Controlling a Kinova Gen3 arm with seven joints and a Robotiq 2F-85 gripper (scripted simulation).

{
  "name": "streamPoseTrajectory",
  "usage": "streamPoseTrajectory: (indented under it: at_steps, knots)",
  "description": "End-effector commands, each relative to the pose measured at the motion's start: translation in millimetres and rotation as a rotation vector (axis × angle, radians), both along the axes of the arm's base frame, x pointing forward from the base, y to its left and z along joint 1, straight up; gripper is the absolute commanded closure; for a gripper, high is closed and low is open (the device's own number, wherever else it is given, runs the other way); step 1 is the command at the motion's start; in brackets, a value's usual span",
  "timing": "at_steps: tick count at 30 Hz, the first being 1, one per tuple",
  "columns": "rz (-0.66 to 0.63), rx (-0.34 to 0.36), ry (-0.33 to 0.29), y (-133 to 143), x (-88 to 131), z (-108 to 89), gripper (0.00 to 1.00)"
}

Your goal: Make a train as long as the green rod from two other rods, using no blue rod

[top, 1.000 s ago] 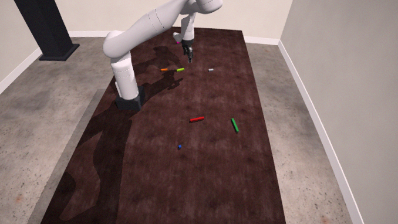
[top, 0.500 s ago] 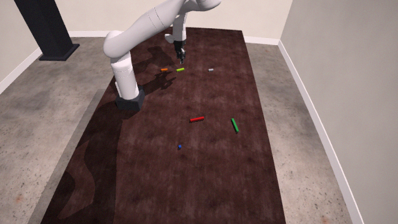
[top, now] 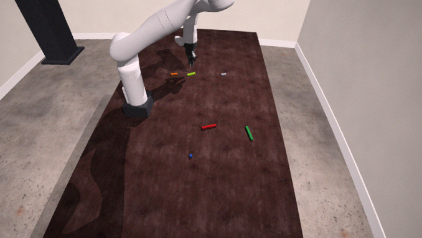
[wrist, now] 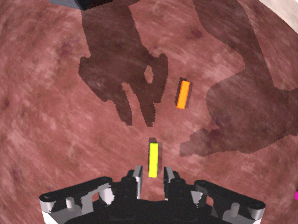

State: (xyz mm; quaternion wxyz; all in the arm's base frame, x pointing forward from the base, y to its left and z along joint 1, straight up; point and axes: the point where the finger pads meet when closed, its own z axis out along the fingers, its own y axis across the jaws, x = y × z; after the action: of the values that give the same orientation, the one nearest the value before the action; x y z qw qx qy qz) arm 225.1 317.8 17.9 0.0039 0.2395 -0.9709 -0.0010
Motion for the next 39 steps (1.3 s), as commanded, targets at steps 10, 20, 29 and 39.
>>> streamPoseTrajectory:
  at_steps: [10,20,29,39]
  knots:
    - [0.0,0.001,-0.001,0.3,0.3,0.5,0.76]
    - [0.0,0.001,-0.001,0.4,0.2,-0.2,0.76]
    - [0.0,0.001,-0.001,0.4,0.2,-6.0,0.76]
    - [0.0,0.001,-0.001,0.4,0.1,-16.4,0.76]
